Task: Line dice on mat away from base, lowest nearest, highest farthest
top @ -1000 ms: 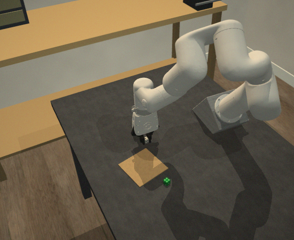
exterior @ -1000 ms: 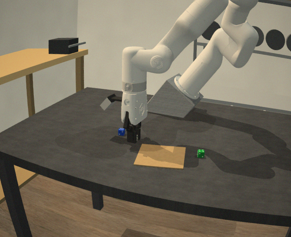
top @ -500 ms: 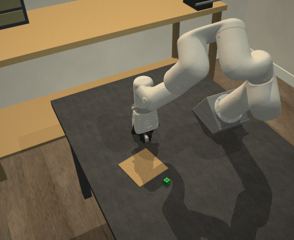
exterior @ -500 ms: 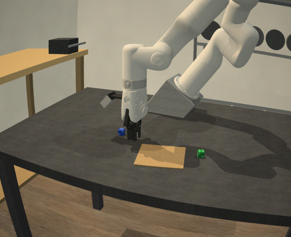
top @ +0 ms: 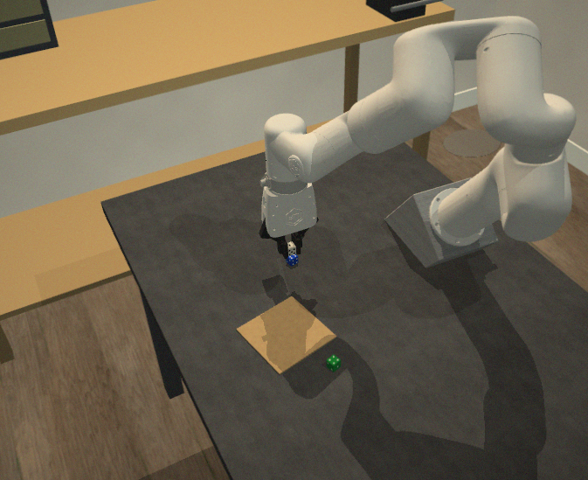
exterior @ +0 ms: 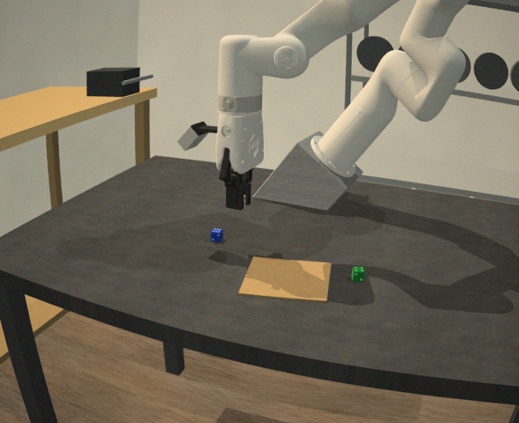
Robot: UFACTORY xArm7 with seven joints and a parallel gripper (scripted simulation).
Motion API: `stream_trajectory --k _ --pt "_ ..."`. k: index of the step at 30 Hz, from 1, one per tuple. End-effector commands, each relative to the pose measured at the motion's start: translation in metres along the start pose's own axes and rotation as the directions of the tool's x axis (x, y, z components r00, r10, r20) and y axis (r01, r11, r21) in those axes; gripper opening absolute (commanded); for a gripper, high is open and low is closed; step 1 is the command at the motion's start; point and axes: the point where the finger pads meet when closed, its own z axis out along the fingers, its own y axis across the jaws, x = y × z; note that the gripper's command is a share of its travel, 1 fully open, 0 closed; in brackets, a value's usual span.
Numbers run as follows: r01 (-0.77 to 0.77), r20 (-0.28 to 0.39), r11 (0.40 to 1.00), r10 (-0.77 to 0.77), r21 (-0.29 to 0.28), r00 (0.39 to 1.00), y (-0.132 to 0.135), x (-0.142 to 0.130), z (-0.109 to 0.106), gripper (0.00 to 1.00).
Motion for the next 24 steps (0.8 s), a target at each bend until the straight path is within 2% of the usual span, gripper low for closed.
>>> stream_trajectory --k 1,9,11,13,15,17,18,19,20,24 --pt "0.000 -0.001 1.000 0.000 0.001 1.000 -0.001 0.000 -0.013 0.15" --pt "0.002 -0.001 1.000 -0.002 0.001 1.000 -0.001 -0.001 -0.013 0.15" --pt "0.030 0.000 1.000 -0.030 0.003 1.000 -0.007 -0.025 -0.015 0.15" --pt "0.030 0.000 1.000 -0.030 0.003 1.000 -0.007 -0.025 -0.015 0.15" --pt "0.085 0.000 0.996 -0.085 0.003 0.996 -0.013 -0.070 -0.016 0.15" --pt "0.085 0.000 0.996 -0.085 0.003 0.996 -0.013 -0.070 -0.016 0.15" --pt "0.112 0.000 0.994 -0.112 0.002 0.994 -0.014 -0.092 -0.017 0.15" --pt "0.112 0.000 0.994 -0.112 0.002 0.994 -0.014 -0.092 -0.017 0.15" --pt "0.130 0.000 0.991 -0.130 0.001 0.991 -0.014 -0.107 -0.017 0.15" --pt "0.141 -0.001 0.990 -0.141 0.001 0.990 -0.014 -0.115 -0.017 0.15"
